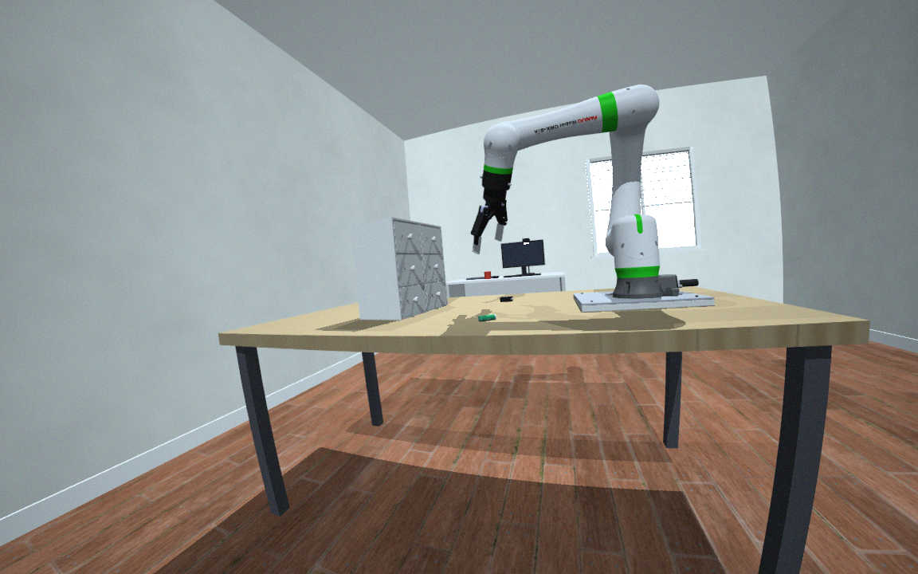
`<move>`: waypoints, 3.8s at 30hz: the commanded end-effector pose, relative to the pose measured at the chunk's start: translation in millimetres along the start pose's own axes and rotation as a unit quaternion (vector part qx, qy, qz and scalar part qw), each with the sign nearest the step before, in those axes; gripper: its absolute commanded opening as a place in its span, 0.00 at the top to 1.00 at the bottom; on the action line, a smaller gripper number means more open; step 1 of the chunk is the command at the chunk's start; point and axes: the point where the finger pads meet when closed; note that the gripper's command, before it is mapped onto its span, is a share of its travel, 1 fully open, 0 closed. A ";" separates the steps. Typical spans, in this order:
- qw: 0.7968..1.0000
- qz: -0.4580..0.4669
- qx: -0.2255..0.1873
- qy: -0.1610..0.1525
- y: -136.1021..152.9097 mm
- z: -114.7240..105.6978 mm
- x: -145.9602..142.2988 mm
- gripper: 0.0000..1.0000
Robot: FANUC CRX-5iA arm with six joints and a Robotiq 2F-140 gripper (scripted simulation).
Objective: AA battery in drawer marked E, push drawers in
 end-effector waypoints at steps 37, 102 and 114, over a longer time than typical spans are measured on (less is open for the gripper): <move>0.954 -0.110 0.196 0.198 8.7 -41.8 18.6 0.00; 0.966 -0.097 0.130 0.202 46.9 -77.2 186.4 0.00; 0.976 -0.071 0.002 0.206 57.8 -51.1 198.9 0.00</move>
Point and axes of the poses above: the point where the finger pads meet when closed, its own z axis out along the fingers, its own x axis across the jaws, y = z × x, and after that the axes turned 3 degrees about -z, right-handed
